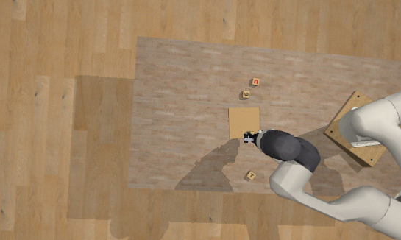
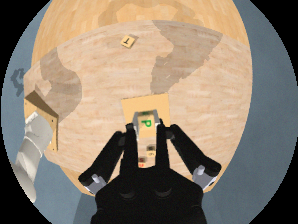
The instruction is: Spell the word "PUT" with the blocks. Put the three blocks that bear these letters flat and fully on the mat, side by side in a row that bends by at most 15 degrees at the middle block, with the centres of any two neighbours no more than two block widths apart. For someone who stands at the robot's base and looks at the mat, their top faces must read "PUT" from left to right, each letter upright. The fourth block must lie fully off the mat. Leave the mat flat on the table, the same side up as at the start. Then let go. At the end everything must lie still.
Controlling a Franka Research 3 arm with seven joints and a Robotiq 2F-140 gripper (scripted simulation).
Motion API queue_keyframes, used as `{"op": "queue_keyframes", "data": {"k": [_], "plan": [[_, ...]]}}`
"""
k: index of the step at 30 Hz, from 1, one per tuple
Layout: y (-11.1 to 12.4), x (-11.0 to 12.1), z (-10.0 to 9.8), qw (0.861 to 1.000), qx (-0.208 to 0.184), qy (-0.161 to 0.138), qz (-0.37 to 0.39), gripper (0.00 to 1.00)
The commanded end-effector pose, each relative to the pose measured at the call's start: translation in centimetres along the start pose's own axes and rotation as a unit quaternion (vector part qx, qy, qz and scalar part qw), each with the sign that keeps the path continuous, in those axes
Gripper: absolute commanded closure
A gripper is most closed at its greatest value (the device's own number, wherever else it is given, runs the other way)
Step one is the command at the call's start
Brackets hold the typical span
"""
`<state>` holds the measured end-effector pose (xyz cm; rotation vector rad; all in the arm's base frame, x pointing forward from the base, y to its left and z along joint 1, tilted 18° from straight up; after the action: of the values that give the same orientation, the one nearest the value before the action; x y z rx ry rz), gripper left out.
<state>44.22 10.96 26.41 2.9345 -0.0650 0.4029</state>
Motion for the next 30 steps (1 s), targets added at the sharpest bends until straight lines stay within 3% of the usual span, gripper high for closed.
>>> {"op": "queue_keyframes", "data": {"k": [1,15,30], "plan": [[0.1,-0.1,0.0,1.000,0.003,-0.001,0.024,0.84],[0.0,-0.1,1.4,1.000,0.003,-0.001,0.024,0.84],[0.0,-0.1,8.0,1.000,0.003,-0.001,0.024,0.84]]}}
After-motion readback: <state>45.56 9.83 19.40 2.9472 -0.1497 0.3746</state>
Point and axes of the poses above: the point where the finger pads meet when closed, its own z axis out along the fingers, its own x axis across the jaws, y = z × x, the point moved 7 cm from there along -z, back along the fingers, and after that the axes turned 8 degrees about z, right-handed, at the moved point
